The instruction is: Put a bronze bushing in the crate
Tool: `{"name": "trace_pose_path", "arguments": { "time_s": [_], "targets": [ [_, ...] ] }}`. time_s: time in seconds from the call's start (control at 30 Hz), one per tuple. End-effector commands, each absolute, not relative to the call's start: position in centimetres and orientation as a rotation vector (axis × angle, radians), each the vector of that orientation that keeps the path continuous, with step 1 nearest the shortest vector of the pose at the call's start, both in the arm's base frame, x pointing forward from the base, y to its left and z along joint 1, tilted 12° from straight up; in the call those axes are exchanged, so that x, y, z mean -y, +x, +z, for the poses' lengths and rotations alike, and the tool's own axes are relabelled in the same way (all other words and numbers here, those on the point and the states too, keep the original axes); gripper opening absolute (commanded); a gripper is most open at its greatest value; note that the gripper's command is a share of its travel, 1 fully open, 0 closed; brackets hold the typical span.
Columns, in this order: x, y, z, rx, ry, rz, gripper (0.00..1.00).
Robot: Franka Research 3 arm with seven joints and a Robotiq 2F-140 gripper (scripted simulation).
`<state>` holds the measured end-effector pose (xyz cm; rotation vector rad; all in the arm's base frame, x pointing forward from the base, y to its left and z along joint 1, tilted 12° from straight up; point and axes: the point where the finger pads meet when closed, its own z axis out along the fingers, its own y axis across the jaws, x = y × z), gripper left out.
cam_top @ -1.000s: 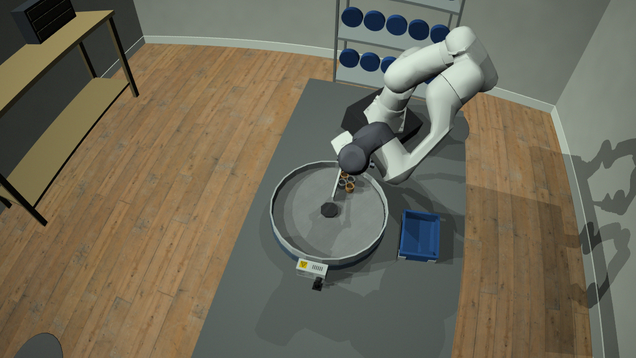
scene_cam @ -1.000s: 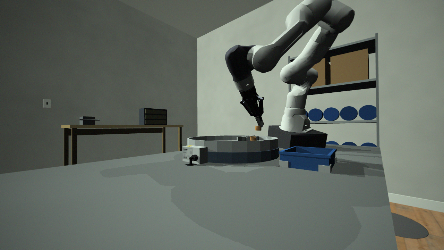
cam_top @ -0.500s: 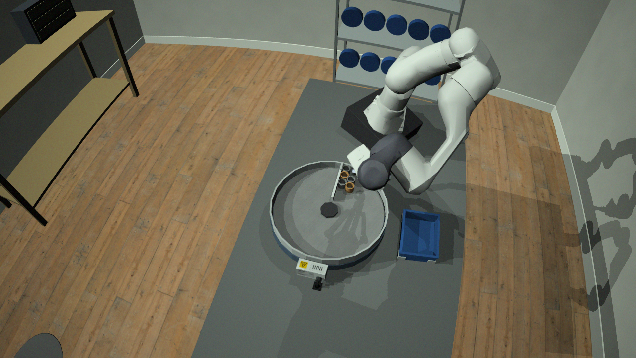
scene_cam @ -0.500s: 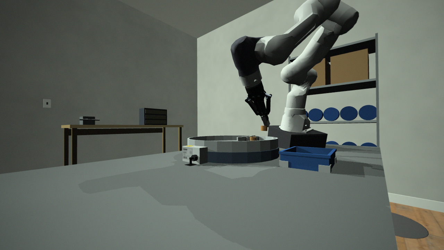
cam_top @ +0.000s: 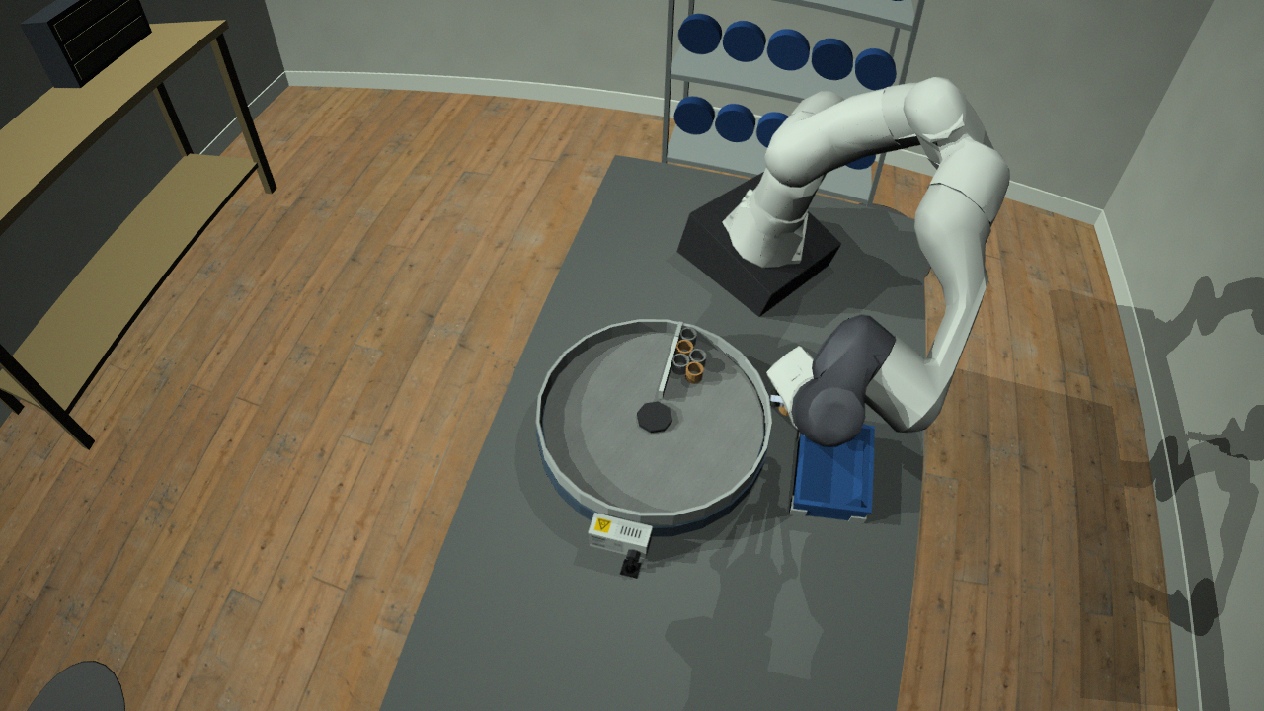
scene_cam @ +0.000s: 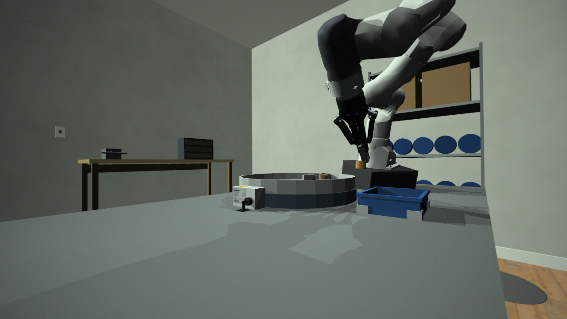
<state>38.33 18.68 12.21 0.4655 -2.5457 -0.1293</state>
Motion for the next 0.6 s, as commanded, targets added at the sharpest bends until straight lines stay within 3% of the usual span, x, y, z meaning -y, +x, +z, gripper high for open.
{"name": "trace_pose_path", "arguments": {
  "time_s": [0.0, 0.57],
  "targets": [
    [-22.4, 38.3, 13.2, 2.528, 0.338, -0.125, 0.0],
    [-30.5, 41.0, 15.0, 2.528, 0.338, -0.125, 0.0]
  ]
}}
